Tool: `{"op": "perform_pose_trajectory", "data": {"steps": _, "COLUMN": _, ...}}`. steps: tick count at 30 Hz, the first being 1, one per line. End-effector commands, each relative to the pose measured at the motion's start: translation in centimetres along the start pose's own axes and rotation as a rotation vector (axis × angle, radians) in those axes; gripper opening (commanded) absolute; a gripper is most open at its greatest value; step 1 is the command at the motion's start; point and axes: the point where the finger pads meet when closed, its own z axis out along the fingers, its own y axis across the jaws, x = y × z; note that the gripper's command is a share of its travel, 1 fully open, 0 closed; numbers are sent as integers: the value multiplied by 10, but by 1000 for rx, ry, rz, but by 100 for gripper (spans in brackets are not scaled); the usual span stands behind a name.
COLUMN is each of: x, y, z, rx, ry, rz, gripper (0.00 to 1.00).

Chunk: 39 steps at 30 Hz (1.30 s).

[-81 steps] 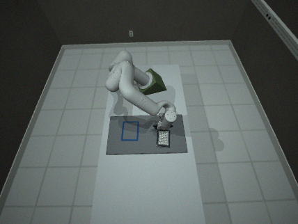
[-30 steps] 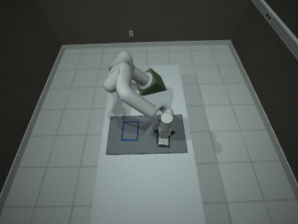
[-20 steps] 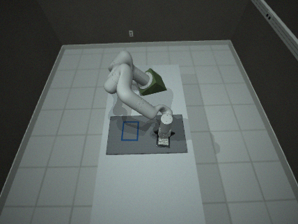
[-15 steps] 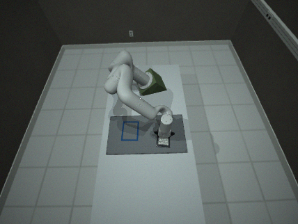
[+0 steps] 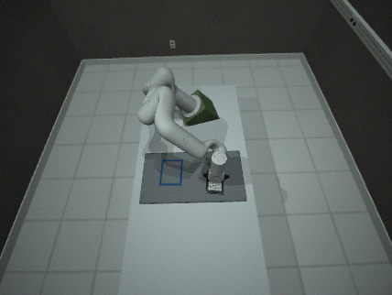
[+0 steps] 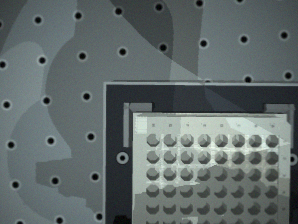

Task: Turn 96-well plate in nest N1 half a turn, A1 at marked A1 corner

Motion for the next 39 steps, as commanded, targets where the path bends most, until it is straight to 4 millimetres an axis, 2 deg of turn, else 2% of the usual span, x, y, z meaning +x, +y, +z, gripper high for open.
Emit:
{"op": "perform_pose_trajectory", "data": {"steps": 1, "x": -1, "y": 0, "z": -1, "rx": -1, "ry": -2, "rz": 1, "gripper": 100}}
{"op": "perform_pose_trajectory", "data": {"steps": 39, "x": -1, "y": 0, "z": 19, "rx": -1, "ry": -2, "rz": 1, "gripper": 100}}
